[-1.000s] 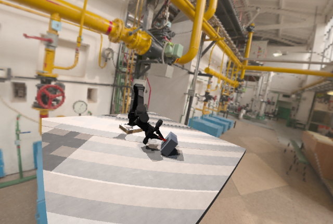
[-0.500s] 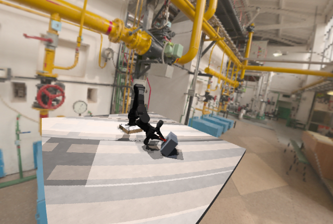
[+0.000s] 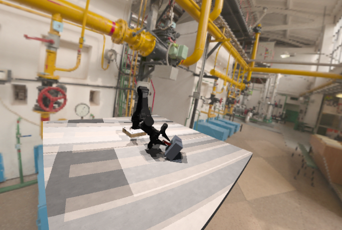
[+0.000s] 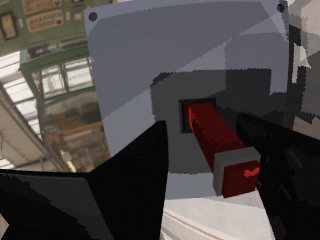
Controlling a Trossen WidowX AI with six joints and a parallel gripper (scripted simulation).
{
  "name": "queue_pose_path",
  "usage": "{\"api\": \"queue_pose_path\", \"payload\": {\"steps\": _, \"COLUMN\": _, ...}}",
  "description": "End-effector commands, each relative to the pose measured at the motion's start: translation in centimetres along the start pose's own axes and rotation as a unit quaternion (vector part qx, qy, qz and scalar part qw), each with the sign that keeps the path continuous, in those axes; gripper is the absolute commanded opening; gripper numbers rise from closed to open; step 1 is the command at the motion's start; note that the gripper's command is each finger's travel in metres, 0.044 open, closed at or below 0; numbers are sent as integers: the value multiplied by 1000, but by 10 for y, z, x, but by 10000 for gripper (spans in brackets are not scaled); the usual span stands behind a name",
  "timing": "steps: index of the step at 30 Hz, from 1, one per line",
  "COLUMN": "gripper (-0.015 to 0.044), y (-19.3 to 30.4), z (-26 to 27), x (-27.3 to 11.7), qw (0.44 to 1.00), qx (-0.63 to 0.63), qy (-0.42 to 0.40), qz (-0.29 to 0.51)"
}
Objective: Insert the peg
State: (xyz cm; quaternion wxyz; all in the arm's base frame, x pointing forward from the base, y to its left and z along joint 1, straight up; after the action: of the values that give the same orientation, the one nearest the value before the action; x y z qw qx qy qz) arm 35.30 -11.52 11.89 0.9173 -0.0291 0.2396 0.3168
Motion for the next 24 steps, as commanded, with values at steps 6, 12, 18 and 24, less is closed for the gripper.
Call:
{"api": "queue_pose_path", "payload": {"steps": 6, "gripper": 394, "y": 0, "z": 0, "x": -2, "qw": 1000, "qx": 0, "qy": 1, "qz": 0}}
{"api": "queue_pose_path", "payload": {"steps": 12, "gripper": 440, "y": -2, "z": 0, "x": -11, "qw": 1000, "qx": 0, "qy": 3, "qz": -1}}
{"api": "queue_pose_path", "payload": {"steps": 18, "gripper": 440, "y": -3, "z": -1, "x": -21, "qw": 1000, "qx": 1, "qy": 6, "qz": -1}}
{"api": "queue_pose_path", "payload": {"steps": 24, "gripper": 440, "y": -4, "z": -1, "x": -31, "qw": 1000, "qx": 1, "qy": 8, "qz": -1}}
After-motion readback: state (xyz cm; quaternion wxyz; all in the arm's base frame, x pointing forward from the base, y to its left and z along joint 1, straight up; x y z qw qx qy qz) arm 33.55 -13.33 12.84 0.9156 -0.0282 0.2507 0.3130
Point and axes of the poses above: the point midway between the two fingers, 35 mm back from their tips, its own x axis out along the fingers, its own z axis across the jaws, y = z × x, the point moved 9 cm from there along -x, back along the fingers, and after that the axes turned 9 degrees about x, right-handed, at the moved point
